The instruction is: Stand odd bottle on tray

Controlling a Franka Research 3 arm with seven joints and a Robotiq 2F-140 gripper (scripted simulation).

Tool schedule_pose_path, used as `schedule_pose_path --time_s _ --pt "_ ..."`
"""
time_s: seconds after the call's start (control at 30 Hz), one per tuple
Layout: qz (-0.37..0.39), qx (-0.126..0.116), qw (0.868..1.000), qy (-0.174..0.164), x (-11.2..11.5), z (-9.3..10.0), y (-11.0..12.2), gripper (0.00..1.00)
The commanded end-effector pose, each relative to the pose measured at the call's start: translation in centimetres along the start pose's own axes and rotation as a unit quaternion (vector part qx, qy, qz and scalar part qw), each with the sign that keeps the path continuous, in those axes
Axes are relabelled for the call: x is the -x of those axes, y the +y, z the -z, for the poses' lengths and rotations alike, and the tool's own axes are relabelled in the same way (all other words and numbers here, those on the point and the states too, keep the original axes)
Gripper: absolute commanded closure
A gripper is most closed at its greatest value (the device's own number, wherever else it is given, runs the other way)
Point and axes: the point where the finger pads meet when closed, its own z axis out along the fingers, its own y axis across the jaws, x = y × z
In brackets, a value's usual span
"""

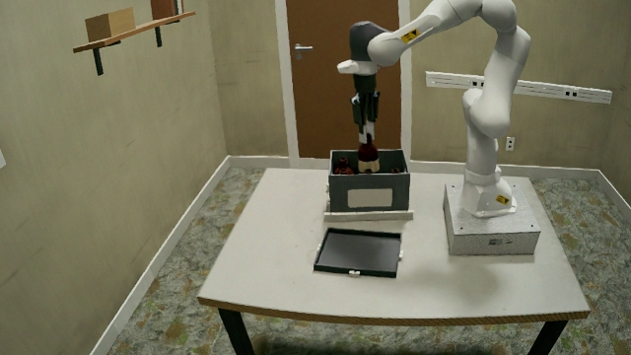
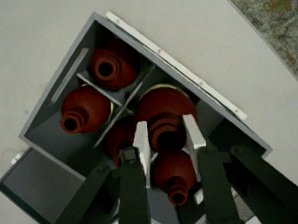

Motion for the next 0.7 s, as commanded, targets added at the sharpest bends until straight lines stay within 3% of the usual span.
schedule_pose_path --time_s 0.0,0.67 --pt "-0.002 0.000 1.000 0.001 -0.1 0.7 0.0 0.90" --pt "-0.002 0.000 1.000 0.001 -0.1 2.6 0.0 0.90"
